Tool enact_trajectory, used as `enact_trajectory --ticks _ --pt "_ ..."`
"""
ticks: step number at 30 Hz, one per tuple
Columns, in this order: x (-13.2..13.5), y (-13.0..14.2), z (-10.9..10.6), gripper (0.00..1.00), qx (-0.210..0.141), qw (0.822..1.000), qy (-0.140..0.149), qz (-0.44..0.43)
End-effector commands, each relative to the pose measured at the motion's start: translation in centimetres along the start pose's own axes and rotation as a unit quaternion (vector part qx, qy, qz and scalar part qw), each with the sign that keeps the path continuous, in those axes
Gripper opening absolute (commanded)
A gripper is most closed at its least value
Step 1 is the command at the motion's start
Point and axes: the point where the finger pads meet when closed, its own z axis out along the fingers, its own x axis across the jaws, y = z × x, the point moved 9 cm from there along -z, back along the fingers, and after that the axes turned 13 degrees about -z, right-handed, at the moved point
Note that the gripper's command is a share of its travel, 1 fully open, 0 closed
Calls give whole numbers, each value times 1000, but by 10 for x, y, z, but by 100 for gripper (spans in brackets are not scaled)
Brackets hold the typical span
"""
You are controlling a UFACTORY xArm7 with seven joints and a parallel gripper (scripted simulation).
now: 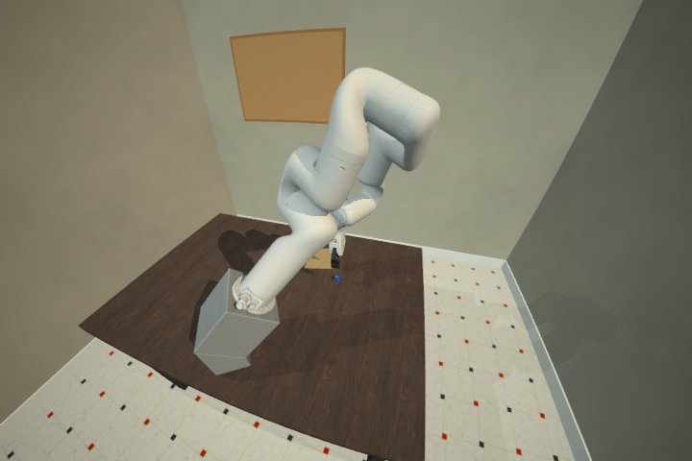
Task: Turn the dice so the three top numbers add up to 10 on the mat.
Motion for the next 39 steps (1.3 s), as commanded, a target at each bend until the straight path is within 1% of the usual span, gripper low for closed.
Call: enact_trajectory --ticks 1,4,7,8,11,12,13,14,17,18,19,20,22,24,26,28,29,39 --pt "1 1 5 100 4 996 0 -87" --pt "1 1 10 100 4 989 0 -149" --pt "1 1 10 100 4 988 0 -156" --pt "1 1 14 100 4 978 1 -210" --pt "1 0 17 100 4 967 1 -256" --pt "1 0 18 100 4 965 2 -261" --pt "1 0 20 100 4 955 2 -298" --pt "0 0 21 100 4 952 2 -307" --pt "0 0 26 100 5 929 4 -371" --pt "0 0 27 100 5 923 4 -384" --pt "0 -1 29 100 5 912 5 -409" --pt "0 -1 29 100 5 911 5 -413" --pt "-1 -1 32 100 6 892 6 -452" --pt "-1 -1 32 100 6 892 6 -452" --pt "-1 -1 34 100 6 883 6 -469" --pt "-1 -1 34 100 6 882 6 -472" --pt "-1 -1 34 36 6 882 6 -472" --pt "-1 -1 34 36 6 882 6 -472"
